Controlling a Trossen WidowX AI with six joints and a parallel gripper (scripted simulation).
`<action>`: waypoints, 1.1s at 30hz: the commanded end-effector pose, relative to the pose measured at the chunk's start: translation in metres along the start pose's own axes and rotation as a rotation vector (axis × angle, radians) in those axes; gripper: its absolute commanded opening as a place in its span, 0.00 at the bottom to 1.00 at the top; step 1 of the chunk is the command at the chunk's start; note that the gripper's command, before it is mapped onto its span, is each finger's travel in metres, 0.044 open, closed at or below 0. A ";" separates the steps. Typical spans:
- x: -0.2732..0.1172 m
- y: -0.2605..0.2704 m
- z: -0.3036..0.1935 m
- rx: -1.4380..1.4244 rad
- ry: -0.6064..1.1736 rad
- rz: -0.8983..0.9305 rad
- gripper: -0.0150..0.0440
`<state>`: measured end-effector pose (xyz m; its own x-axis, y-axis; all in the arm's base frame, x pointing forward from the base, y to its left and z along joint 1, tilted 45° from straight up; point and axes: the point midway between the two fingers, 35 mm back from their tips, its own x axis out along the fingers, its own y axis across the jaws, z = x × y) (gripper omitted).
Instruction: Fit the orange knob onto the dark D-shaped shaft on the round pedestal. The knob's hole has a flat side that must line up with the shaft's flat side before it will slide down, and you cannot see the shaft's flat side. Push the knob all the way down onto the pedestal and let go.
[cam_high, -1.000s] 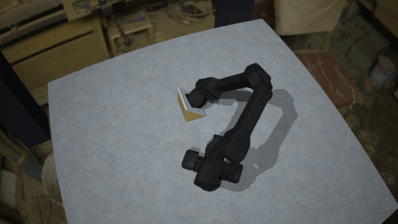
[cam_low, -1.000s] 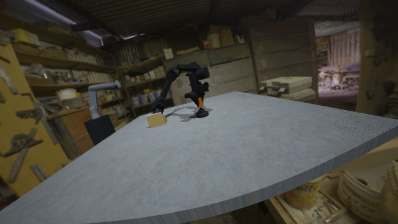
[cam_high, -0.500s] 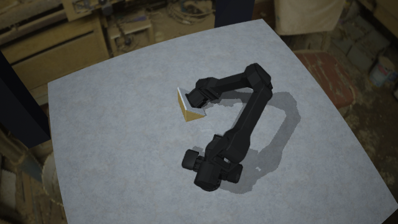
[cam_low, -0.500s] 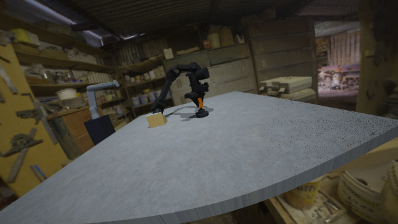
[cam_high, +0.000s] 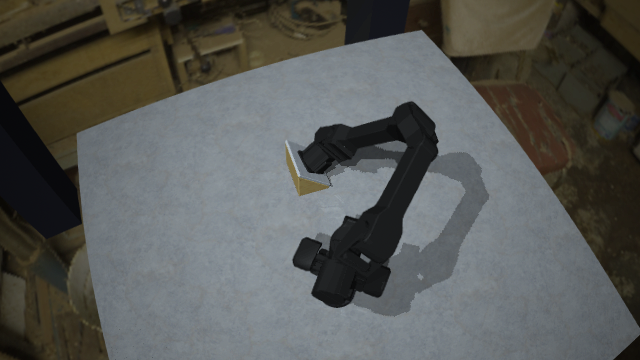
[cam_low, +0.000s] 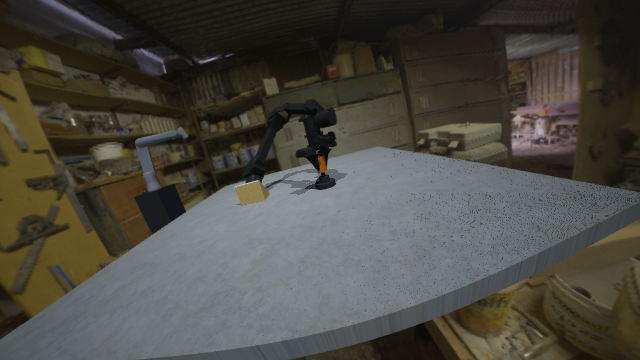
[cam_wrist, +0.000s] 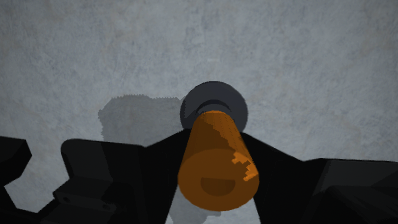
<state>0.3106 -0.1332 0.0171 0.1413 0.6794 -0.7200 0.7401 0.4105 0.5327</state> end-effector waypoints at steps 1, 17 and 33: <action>-0.001 0.001 0.001 0.122 -0.002 -0.001 0.25; 0.003 -0.002 -0.001 0.133 -0.002 -0.001 0.25; 0.002 -0.001 0.000 0.133 -0.002 -0.001 0.25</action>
<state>0.3106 -0.1313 0.0143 0.1415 0.6779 -0.7214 0.8189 0.3293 0.4700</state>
